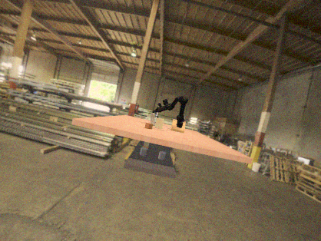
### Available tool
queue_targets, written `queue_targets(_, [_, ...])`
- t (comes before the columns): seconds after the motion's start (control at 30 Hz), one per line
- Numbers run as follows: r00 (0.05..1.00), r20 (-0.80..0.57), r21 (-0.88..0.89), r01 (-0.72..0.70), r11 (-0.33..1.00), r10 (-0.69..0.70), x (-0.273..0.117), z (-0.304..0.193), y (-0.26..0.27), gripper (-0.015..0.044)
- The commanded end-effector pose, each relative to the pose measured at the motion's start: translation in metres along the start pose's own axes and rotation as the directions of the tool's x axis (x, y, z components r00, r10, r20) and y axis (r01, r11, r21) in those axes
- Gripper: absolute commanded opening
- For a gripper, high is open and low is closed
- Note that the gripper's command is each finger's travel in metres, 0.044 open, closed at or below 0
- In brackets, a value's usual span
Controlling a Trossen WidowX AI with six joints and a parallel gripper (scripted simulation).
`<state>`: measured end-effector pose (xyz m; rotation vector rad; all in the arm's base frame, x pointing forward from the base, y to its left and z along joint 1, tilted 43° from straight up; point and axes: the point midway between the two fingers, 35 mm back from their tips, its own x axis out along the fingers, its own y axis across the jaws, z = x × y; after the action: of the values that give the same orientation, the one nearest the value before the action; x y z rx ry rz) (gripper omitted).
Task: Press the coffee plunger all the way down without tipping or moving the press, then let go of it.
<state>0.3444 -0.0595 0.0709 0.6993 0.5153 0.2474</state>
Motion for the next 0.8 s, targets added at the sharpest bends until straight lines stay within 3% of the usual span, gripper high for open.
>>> queue_targets(0.0, [1.0, -0.017, 0.012, -0.006, 1.0, 0.006, 0.0025, -0.0044, 0.0, 0.0117])
queue_targets(0.77, [1.0, -0.007, 0.005, -0.003, 1.0, 0.003, 0.0017, -0.0004, -0.001, 0.0117])
